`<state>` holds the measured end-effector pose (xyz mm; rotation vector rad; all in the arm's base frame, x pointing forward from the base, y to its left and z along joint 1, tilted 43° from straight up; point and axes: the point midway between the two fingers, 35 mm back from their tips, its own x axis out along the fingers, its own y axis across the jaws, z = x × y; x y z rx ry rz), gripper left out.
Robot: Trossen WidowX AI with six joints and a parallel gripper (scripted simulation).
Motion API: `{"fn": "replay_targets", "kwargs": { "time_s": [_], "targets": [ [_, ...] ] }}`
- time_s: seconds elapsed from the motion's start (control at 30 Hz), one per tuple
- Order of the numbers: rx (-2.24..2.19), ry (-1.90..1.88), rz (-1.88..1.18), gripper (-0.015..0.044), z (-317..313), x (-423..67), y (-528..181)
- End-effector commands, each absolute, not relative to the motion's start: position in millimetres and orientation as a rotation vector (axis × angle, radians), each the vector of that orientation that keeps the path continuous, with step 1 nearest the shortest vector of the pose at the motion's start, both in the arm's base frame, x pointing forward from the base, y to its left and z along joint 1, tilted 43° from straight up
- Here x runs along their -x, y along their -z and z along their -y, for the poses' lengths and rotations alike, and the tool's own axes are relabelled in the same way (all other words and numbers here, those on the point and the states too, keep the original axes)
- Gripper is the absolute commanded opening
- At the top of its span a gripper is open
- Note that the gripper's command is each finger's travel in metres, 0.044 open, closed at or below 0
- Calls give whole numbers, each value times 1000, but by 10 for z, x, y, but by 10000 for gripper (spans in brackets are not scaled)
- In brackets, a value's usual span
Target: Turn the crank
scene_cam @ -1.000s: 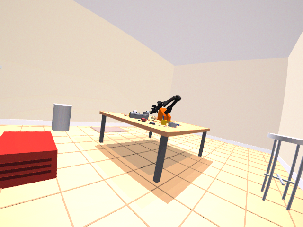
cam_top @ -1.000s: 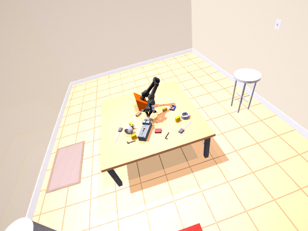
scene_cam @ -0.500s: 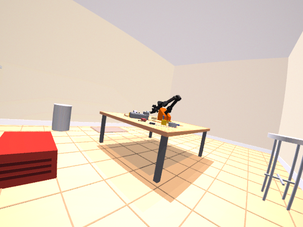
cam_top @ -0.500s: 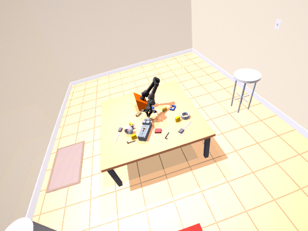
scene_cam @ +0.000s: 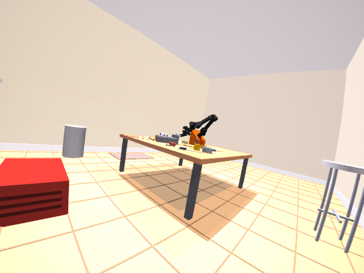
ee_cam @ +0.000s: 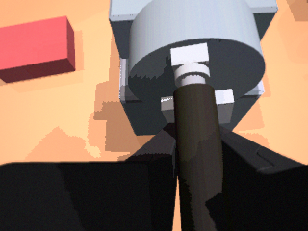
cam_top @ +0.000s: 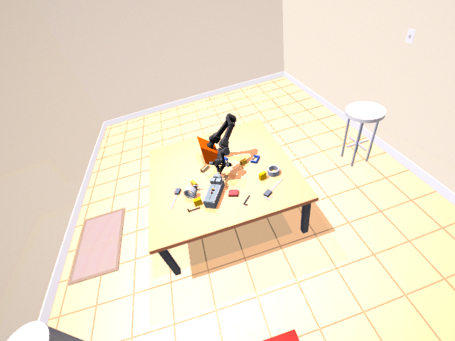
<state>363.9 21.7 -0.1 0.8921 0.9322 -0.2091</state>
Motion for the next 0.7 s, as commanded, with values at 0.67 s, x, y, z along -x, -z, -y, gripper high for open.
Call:
{"fn": "replay_targets", "kwargs": {
  "time_s": [0.67],
  "targets": [
    [-893,183,-926,0,-365,-3715,-36]
  ]
}}
